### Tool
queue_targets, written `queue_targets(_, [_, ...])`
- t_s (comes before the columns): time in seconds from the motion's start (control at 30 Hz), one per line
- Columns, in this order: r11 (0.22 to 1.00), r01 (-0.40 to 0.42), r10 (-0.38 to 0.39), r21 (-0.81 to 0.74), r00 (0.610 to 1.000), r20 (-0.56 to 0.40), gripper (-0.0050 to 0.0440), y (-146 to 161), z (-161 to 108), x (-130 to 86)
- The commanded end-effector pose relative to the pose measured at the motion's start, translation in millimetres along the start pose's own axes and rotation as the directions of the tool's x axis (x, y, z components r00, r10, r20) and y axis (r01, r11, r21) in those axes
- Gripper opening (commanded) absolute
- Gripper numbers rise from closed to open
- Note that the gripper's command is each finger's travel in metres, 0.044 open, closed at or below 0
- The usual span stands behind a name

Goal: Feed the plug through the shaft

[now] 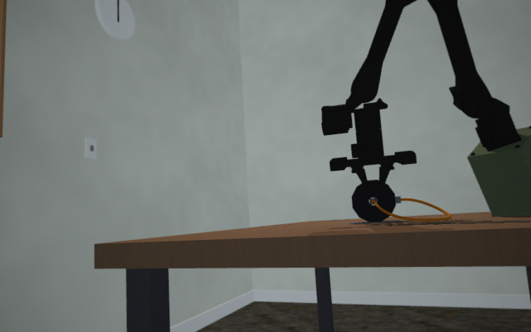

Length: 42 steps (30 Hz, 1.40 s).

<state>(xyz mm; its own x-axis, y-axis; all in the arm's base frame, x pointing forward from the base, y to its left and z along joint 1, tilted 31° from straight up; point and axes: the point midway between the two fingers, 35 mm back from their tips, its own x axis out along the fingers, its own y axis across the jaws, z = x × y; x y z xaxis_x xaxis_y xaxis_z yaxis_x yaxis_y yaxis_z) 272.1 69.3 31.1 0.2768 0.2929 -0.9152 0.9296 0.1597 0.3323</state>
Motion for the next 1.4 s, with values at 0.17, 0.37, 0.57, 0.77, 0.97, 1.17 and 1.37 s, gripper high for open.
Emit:
queue_targets(0.17, [1.0,-0.01,0.01,0.002,1.0,0.006,0.01,1,11,11])
queue_targets(0.37, [1.0,-0.01,0.01,0.002,1.0,0.006,0.01,1,11,11])
queue_targets(0.57, [1.0,-0.01,0.01,0.002,1.0,0.006,0.01,1,13,14])
queue_targets(0.77, [1.0,-0.01,0.01,0.002,1.0,0.006,0.01,1,14,18])
queue_targets(0.97, [1.0,-0.016,0.016,0.004,1.0,0.011,0.008,2,14,15])
queue_targets(1.17, [1.0,-0.016,0.016,0.004,1.0,0.011,0.0053,2,14,15])
queue_targets(1.37, [1.0,-0.016,0.016,0.004,1.0,0.011,0.0013,2,14,15])
